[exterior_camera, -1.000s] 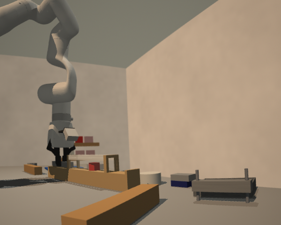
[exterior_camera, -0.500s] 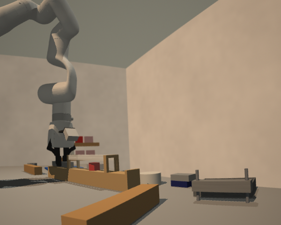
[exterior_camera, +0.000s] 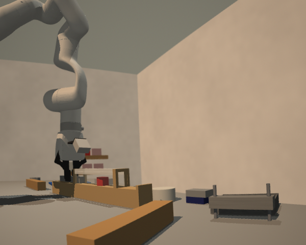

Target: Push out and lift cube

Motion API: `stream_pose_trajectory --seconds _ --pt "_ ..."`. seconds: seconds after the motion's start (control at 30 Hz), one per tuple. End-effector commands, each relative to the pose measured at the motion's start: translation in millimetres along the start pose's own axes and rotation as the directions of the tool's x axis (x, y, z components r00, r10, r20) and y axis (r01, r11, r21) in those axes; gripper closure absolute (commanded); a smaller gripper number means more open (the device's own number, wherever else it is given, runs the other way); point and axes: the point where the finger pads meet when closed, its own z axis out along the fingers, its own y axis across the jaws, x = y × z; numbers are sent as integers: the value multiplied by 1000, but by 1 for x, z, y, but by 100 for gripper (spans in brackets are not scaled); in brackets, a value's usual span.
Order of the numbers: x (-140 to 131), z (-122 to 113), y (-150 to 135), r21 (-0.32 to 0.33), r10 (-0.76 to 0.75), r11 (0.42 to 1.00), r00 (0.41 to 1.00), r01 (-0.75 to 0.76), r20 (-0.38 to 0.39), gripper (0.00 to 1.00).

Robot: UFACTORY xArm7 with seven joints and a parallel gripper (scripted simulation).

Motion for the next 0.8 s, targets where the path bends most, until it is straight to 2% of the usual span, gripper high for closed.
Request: stream_pose_trajectory --seconds 0.0,0.4,0.77 --pt "10 -1 -2 2 0 1000 1000 0 1 100" --pt "30 -1 -2 2 0 1000 1000 0 1 100" --pt "31 -1 -2 2 0 1000 1000 0 1 100"
